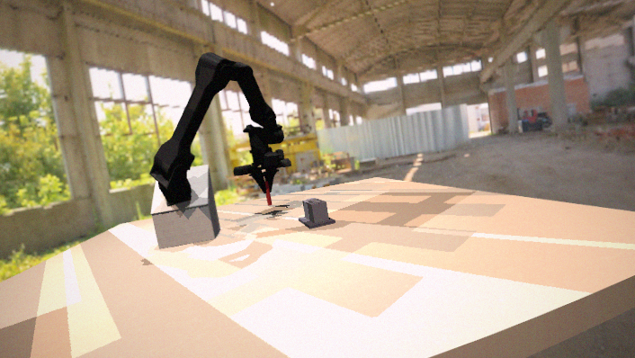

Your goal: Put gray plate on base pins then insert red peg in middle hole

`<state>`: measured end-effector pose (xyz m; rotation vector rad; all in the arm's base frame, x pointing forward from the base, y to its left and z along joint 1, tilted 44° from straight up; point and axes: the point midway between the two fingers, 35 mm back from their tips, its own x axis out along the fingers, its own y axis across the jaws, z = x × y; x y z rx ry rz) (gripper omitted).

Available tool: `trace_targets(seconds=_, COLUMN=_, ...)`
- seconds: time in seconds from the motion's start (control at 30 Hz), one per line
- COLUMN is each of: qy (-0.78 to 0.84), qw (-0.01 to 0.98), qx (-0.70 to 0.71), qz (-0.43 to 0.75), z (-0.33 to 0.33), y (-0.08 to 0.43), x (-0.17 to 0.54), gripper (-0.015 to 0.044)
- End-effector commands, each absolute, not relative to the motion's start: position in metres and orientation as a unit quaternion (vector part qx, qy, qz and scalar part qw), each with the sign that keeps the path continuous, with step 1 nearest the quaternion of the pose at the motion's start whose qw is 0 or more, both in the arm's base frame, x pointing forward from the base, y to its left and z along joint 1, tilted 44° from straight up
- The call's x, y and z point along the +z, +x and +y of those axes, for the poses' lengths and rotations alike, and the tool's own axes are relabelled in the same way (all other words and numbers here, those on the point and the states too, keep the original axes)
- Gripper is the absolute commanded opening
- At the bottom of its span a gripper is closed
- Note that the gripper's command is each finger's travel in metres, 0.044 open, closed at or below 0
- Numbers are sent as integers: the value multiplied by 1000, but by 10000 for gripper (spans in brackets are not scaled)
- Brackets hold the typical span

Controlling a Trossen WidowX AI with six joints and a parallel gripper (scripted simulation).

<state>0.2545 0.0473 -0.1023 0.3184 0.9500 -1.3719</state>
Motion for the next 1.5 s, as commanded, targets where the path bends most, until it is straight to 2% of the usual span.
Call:
trace_targets(seconds=0.0, qy=145, qw=659, qx=-607, qz=421, z=56, y=257, x=-94, gripper=0)
trace_targets(seconds=0.3, qy=145, qw=658, qx=-607, qz=421, z=76, y=261, x=-74, gripper=0)
trace_targets(seconds=1.47, qy=149, qw=661, qx=-599, qz=427, z=18, y=318, x=-30, gripper=0)
